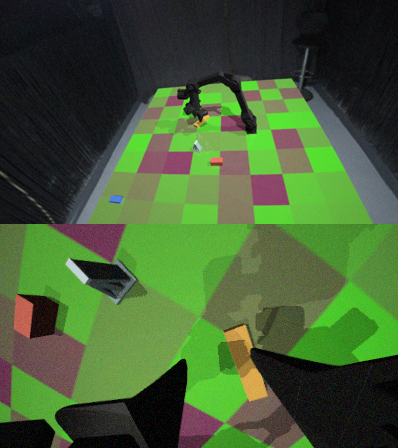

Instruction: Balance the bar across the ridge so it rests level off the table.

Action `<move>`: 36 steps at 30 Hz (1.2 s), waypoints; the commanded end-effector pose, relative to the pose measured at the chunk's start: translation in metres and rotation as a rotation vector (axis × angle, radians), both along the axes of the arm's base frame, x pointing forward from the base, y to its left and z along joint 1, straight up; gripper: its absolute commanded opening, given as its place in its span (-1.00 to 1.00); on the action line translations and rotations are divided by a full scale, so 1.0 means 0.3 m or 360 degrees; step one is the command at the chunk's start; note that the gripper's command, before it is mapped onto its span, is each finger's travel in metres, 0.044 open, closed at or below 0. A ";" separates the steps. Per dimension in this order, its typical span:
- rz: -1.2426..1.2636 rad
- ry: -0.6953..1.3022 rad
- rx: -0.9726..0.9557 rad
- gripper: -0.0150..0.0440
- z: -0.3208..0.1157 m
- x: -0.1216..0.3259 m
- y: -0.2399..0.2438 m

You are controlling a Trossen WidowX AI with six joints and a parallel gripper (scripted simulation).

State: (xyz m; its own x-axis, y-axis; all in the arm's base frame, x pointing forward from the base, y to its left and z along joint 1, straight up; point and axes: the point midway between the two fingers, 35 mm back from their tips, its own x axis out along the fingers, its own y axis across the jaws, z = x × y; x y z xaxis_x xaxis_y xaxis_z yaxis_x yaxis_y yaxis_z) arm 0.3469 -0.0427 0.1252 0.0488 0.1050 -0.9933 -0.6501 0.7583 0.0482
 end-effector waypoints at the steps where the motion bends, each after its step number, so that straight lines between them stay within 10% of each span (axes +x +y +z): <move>1: 0.0130 -0.0003 -0.0075 0.58 -0.004 0.012 -0.055; 36: 0.0359 0.0006 -0.0195 0.58 -0.210 0.036 -0.149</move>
